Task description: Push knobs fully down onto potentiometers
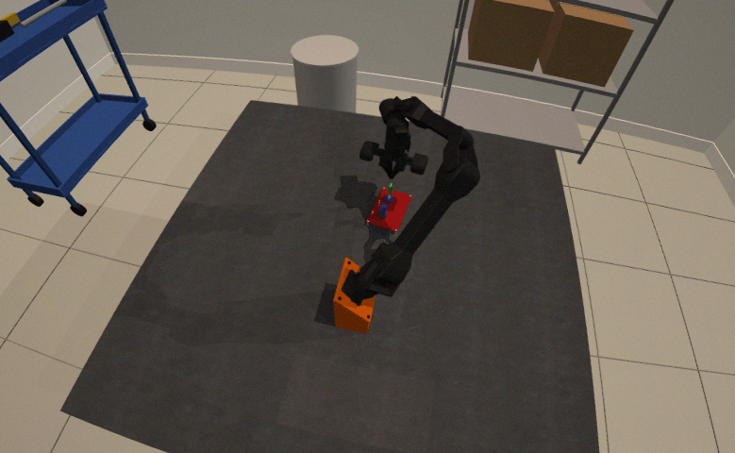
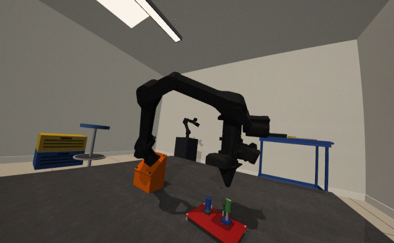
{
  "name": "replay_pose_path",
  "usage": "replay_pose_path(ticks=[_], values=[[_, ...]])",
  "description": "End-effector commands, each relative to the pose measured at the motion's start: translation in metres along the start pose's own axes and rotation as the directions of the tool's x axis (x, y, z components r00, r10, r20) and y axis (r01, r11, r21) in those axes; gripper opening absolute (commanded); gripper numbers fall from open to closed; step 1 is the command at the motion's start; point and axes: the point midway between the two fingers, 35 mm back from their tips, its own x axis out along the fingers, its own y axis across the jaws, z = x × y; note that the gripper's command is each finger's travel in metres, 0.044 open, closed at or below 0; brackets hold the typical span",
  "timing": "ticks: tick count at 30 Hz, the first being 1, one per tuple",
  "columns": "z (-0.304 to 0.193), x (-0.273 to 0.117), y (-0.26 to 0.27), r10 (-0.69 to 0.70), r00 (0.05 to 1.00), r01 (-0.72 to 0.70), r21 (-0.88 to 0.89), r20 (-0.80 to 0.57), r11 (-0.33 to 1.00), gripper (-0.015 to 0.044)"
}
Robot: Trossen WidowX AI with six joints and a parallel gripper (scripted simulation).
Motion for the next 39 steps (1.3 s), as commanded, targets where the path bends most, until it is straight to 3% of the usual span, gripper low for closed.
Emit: replay_pose_path(ticks=[1,5,39], values=[[0.006,-0.008,0.001,0.001,1.0,-0.001,0.0,-0.006,1.0,0.0],[0.006,0.012,0.001,0.001,1.0,-0.001,0.0,-0.005,1.0,0.0],[0.006,0.034,0.001,0.0,1.0,0.0,0.001,-0.005,1.0,0.0]])
